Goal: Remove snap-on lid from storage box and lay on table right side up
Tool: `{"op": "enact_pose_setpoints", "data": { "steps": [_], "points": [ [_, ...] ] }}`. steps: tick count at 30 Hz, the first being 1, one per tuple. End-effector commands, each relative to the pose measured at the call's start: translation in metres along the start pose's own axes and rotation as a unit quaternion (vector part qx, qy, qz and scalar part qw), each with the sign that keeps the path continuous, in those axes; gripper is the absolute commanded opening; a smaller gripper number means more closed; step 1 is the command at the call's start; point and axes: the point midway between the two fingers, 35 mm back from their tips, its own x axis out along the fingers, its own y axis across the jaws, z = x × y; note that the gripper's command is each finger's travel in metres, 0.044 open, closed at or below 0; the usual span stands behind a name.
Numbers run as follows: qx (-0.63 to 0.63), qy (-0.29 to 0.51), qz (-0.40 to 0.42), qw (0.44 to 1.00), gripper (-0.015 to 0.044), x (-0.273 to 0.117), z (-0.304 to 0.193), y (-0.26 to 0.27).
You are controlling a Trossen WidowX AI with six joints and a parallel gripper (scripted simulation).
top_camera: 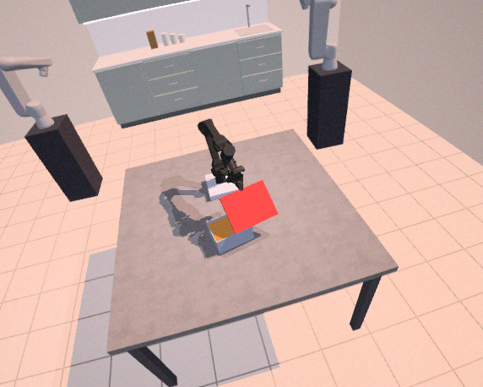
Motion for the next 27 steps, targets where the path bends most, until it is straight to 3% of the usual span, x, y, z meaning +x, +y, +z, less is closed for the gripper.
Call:
{"op": "enact_pose_setpoints", "data": {
  "steps": [1,27],
  "points": [
    [0.003,-0.002,0.005,1.0,0.0,-0.002,-0.008,0.001],
    [0.005,0.0,0.005,1.0,0.0,-0.007,-0.059,-0.002]
  ]
}}
